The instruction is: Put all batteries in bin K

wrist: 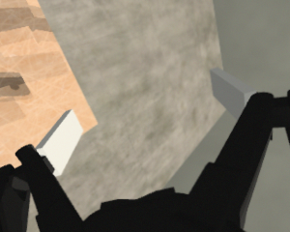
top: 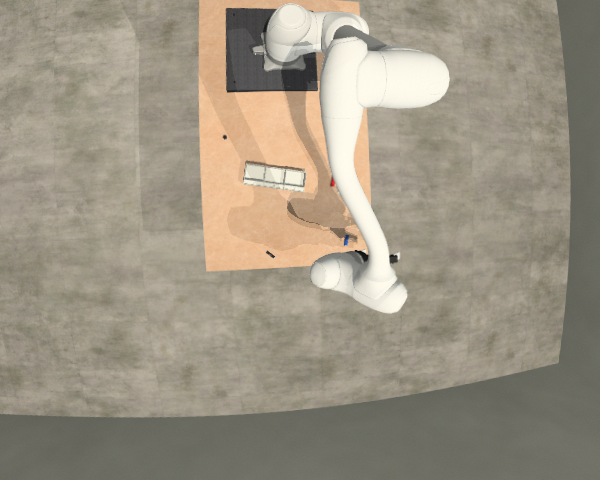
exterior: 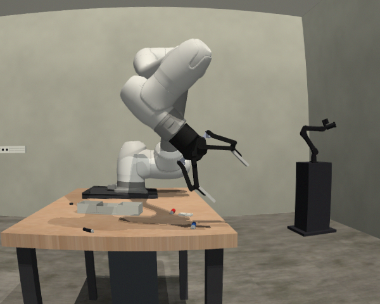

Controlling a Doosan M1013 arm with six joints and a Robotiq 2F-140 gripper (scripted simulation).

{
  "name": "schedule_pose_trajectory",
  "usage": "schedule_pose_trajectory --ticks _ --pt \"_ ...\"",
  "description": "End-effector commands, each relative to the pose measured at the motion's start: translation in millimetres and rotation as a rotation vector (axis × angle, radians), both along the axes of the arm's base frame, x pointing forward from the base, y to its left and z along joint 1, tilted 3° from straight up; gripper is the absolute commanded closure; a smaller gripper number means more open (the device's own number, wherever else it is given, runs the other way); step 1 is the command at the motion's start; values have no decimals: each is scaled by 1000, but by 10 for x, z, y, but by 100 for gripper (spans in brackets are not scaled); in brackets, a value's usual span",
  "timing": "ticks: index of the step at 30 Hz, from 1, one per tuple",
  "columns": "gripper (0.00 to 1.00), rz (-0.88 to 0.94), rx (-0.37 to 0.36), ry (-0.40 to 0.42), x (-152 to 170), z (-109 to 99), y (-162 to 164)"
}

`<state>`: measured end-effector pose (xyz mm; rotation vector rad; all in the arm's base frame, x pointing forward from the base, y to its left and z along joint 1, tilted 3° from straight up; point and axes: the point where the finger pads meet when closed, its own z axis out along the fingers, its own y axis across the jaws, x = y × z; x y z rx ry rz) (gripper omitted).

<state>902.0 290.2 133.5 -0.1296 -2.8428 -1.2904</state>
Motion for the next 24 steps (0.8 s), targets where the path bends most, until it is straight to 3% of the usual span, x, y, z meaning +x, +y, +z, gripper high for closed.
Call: schedule_pose_trajectory --ticks 1,17,18,24 --pt "0 0 1 -2 4 16 0" --pt "0 0 1 -2 4 16 0" --pt "85 0 1 -2 5 99 -4" --pt "85 0 1 -2 13 598 -28"
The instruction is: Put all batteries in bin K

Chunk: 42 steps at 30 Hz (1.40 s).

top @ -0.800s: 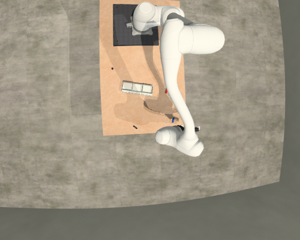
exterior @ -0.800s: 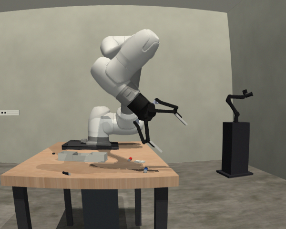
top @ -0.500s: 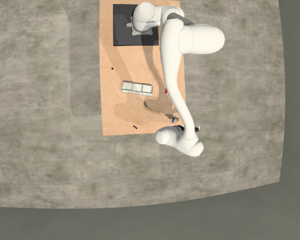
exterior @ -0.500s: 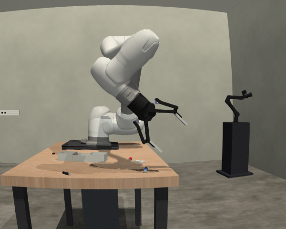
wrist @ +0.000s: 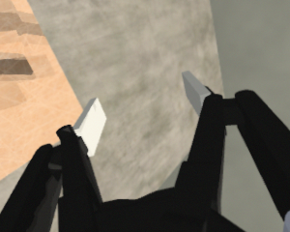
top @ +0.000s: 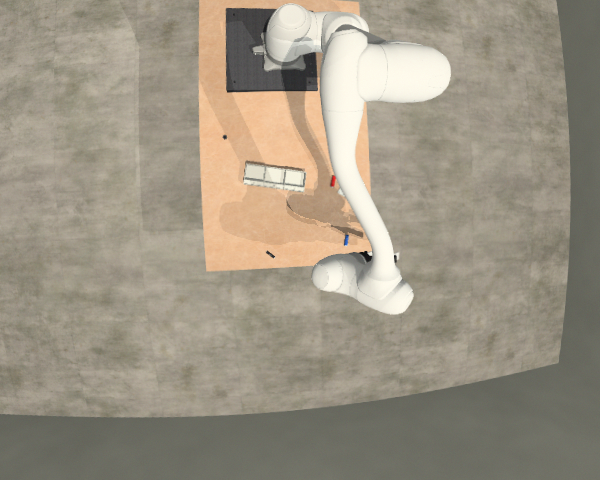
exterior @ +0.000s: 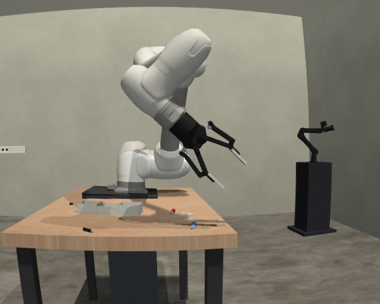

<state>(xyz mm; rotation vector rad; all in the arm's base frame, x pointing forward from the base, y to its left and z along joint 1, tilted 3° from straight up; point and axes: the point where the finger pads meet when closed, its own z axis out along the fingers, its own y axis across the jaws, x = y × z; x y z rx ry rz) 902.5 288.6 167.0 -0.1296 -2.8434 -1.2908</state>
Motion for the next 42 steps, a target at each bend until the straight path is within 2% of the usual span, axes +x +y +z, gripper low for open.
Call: schedule_pose_trajectory --ticks 1,5,8,10,13,19,21,23,27,30,32,37,39,41,42 --pt "85 0 0 -1 9 346 -16" --pt "85 -45 0 21 -57 365 -66" --pt "85 62 -32 -80 -190 368 -209" --pt "85 62 -32 -80 -190 368 -209" --pt "85 159 -66 -174 -293 378 -307" --pt "85 290 -115 -297 -506 396 -502" --pt "85 305 -120 -312 -506 396 -502" --pt "85 370 -144 -370 -615 404 -599" --pt "85 407 -156 -401 -677 408 -654" --pt "85 506 -188 -481 -838 418 -794" --pt "85 506 -188 -481 -838 417 -794" --pt "85 647 -229 -586 -1067 428 -987" --pt "85 647 -229 -586 -1067 428 -987" --pt "85 719 -248 -636 -1183 432 -1084" --pt "85 719 -248 -636 -1183 432 -1084"
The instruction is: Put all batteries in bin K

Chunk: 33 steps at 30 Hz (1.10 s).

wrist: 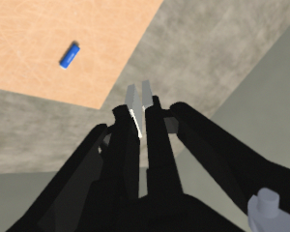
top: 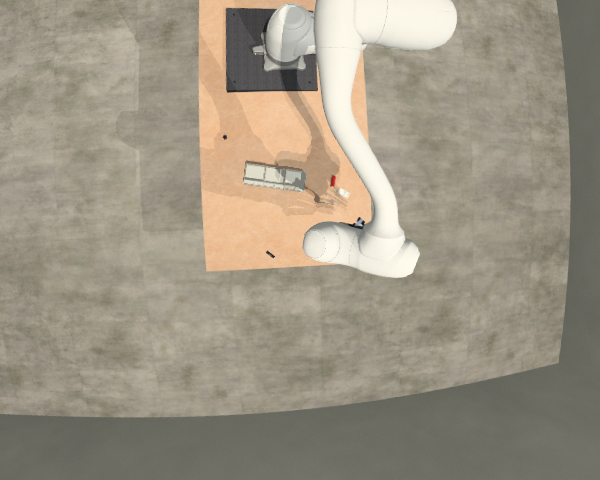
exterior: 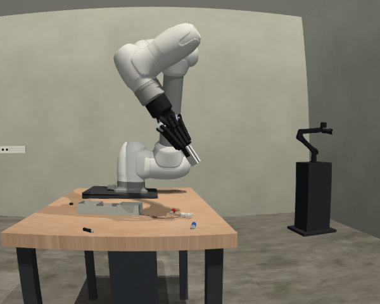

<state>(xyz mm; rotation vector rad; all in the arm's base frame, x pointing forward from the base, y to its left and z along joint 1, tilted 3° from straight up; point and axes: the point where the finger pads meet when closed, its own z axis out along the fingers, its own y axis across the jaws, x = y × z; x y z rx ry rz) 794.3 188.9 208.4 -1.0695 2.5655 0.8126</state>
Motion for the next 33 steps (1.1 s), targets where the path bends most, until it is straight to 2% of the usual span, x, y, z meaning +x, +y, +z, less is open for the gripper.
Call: schedule_pose_trajectory --ticks 1,10,12,17,19,24,33 --pt "85 64 -18 -51 -102 18 -86" --pt "85 287 -88 -190 -460 26 -373" --pt "85 287 -88 -190 -461 26 -373" --pt "85 441 -132 -273 -705 27 -562" --pt "85 441 -132 -273 -705 27 -562" --pt "85 599 -174 -351 -955 26 -748" --pt "85 762 -213 -421 -1208 21 -931"
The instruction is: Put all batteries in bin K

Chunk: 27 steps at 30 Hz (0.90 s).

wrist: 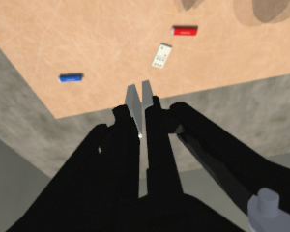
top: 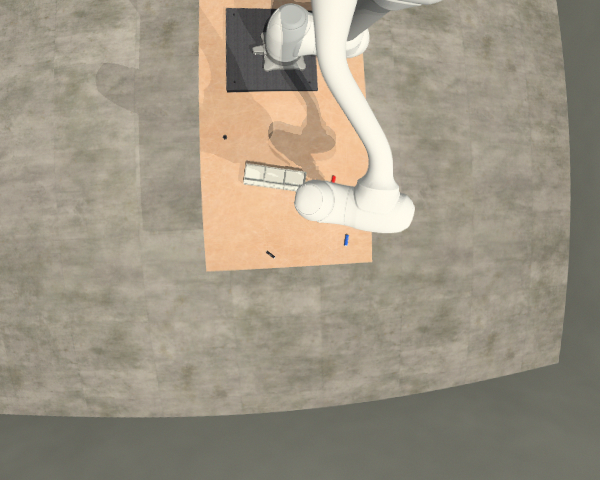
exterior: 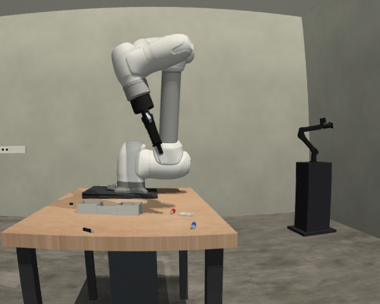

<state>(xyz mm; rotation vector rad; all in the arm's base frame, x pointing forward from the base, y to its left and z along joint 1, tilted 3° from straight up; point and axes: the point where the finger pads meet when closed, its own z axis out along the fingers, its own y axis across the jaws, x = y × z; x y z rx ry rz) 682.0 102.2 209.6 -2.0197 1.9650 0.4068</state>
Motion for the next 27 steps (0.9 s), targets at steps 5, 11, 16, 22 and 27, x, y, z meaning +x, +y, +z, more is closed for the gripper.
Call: schedule_pose_trajectory --ticks 5,11,16,22,27 --pt "85 193 -48 -82 -290 3 -207" --pt "85 305 -78 -121 -471 -4 -332" --pt "85 436 -110 -161 -671 -13 -466" --pt "85 561 -140 -195 -863 -24 -592" --pt "85 647 -159 -216 -995 -33 -677"
